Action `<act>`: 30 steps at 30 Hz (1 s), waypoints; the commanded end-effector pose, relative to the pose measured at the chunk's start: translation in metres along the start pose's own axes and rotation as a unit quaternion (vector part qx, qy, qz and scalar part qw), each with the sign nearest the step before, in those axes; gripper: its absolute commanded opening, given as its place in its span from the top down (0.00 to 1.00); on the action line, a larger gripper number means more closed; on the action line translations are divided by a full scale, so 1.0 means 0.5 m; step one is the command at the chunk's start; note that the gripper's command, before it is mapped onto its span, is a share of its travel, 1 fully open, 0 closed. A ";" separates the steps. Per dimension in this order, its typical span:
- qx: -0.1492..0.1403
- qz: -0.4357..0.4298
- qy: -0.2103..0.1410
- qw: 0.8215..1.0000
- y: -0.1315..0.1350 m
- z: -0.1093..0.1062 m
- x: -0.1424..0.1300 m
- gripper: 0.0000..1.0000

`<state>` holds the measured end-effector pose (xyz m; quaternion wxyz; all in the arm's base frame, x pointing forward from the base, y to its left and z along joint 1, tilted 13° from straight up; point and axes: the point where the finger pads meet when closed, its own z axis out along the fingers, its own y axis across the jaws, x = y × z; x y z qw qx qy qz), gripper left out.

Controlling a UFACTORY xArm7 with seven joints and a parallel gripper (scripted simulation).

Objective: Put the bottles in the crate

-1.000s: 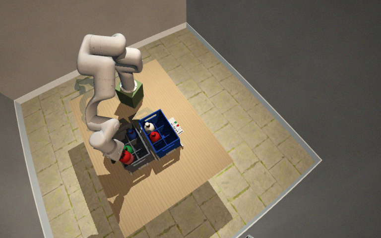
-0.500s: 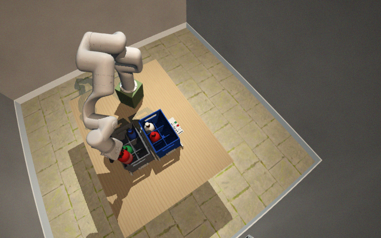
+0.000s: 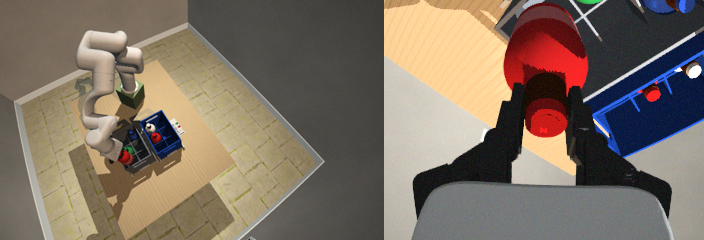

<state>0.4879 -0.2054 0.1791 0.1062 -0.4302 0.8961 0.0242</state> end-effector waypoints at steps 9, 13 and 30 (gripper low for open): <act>0.003 0.000 -0.001 1.000 0.012 -0.005 -0.019 1.00; 0.003 0.000 -0.001 1.000 0.023 -0.005 -0.031 1.00; 0.003 0.000 -0.001 1.000 0.062 -0.005 -0.076 1.00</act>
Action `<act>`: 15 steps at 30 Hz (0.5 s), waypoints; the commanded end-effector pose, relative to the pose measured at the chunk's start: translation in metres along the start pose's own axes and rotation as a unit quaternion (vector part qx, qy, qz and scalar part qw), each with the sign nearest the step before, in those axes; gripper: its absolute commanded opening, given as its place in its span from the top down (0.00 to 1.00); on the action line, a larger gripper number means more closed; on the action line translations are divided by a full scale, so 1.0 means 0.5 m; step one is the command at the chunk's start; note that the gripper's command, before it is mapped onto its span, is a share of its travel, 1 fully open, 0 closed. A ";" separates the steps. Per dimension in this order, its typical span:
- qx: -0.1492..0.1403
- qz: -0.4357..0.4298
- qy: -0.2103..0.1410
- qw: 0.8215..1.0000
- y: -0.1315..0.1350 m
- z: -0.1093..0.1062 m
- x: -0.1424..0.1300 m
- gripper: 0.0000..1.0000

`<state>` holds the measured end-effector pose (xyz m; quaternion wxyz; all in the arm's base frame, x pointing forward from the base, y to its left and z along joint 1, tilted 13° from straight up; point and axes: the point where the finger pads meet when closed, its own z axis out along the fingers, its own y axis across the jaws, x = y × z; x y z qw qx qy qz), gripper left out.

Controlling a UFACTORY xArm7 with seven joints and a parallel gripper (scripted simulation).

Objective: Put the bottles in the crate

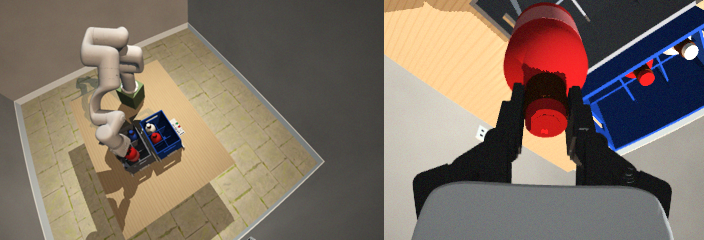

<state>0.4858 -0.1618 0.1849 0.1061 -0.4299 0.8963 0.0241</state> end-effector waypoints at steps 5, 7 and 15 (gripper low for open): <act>0.003 0.000 -0.001 1.000 0.017 -0.004 -0.025 1.00; 0.003 0.000 -0.001 1.000 0.022 -0.004 -0.031 1.00; 0.003 0.000 -0.001 1.000 0.038 -0.004 -0.049 1.00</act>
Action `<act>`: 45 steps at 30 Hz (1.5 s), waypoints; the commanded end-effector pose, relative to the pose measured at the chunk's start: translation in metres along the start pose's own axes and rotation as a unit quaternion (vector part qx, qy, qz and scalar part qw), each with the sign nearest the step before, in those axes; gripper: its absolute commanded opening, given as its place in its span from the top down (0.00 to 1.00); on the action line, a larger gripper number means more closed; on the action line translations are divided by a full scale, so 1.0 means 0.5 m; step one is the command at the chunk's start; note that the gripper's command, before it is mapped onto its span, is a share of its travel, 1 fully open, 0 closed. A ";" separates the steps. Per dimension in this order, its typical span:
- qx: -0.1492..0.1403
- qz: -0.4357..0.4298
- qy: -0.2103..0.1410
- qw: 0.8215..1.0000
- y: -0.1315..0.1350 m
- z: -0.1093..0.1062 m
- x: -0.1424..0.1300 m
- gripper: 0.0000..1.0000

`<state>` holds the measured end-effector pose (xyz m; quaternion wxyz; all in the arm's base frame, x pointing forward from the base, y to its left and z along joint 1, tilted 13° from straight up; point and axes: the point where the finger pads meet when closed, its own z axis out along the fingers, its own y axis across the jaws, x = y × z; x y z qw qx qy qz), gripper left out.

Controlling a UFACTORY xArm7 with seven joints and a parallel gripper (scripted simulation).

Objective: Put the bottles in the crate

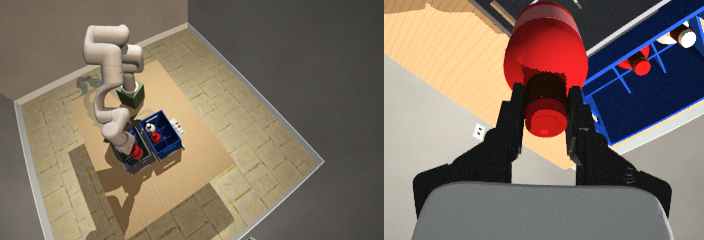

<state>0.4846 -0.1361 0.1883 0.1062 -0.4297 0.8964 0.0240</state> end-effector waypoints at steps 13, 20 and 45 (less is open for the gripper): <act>0.003 0.000 -0.001 1.000 0.033 -0.004 -0.044 1.00; 0.002 0.000 -0.001 1.000 0.051 -0.004 -0.065 1.00; 0.002 0.000 -0.001 1.000 0.109 -0.004 -0.132 1.00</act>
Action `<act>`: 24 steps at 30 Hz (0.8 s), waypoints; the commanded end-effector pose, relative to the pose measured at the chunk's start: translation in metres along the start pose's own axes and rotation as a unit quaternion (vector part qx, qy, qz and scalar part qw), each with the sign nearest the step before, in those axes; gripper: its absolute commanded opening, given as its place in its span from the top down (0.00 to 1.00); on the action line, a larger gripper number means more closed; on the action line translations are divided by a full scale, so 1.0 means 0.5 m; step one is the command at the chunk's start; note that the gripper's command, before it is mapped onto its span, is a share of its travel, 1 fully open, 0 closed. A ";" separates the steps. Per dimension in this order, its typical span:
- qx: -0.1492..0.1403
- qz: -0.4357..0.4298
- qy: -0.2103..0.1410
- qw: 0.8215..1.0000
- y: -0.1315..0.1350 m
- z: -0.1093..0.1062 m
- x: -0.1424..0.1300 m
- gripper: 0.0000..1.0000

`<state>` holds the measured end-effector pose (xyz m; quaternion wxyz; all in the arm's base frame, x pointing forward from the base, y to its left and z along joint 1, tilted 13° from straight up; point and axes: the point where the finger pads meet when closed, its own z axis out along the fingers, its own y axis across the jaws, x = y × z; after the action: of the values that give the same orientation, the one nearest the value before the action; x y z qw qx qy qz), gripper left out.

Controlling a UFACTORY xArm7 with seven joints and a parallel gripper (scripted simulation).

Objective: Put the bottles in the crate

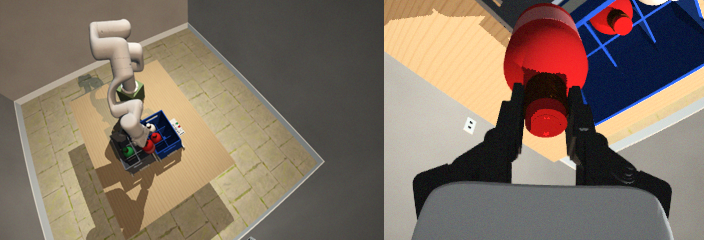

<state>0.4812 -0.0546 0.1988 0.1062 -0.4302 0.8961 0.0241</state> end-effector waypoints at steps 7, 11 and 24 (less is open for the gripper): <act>0.002 0.000 -0.001 1.000 0.017 -0.004 -0.025 1.00; 0.002 0.000 -0.001 1.000 0.028 -0.004 -0.037 1.00; 0.002 0.000 -0.001 1.000 0.057 -0.004 -0.071 1.00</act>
<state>0.4793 -0.0153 0.2039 0.1061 -0.4297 0.8964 0.0240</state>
